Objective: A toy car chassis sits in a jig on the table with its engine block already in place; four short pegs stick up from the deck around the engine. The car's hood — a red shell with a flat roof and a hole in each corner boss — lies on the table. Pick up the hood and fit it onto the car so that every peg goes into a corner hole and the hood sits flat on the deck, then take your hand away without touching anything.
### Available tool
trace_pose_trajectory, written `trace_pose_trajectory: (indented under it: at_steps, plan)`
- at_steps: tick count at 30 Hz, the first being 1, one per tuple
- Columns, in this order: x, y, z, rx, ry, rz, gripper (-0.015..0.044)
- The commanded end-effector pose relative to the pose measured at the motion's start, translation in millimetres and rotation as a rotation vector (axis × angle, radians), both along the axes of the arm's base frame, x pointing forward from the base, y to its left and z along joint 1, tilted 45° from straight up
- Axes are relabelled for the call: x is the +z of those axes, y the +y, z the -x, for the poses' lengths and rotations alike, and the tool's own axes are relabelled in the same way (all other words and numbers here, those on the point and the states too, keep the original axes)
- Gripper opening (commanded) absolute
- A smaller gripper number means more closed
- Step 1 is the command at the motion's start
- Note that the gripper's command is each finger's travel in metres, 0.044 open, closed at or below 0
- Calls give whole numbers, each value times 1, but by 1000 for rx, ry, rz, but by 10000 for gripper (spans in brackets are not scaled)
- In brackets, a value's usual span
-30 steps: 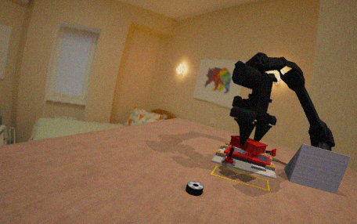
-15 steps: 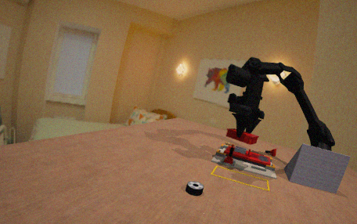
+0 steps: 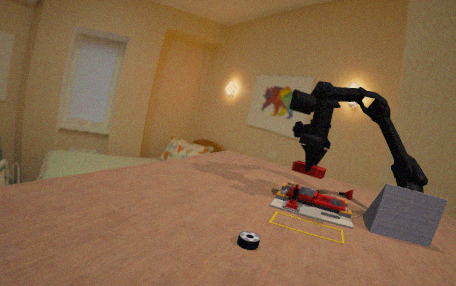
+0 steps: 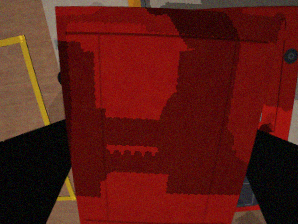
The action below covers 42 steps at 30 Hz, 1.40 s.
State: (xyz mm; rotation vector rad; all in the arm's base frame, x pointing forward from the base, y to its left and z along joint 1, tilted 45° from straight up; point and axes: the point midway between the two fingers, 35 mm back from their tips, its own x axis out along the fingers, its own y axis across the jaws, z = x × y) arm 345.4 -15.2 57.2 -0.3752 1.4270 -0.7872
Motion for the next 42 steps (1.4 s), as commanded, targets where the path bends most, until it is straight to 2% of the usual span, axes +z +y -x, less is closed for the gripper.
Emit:
trace_pose_trajectory:
  at_steps: [1, 7, 13, 28, 42]
  plan:
    - [17, -19, 5, 40, 41, 8, 0]
    - [37, -43, 14, 89, 94, 17, 0]
    - [40, -45, 15, 94, 101, 18, 0]
    - [5, -80, 18, 94, 100, 20, 0]
    - [3, -79, 20, 94, 100, 20, 0]
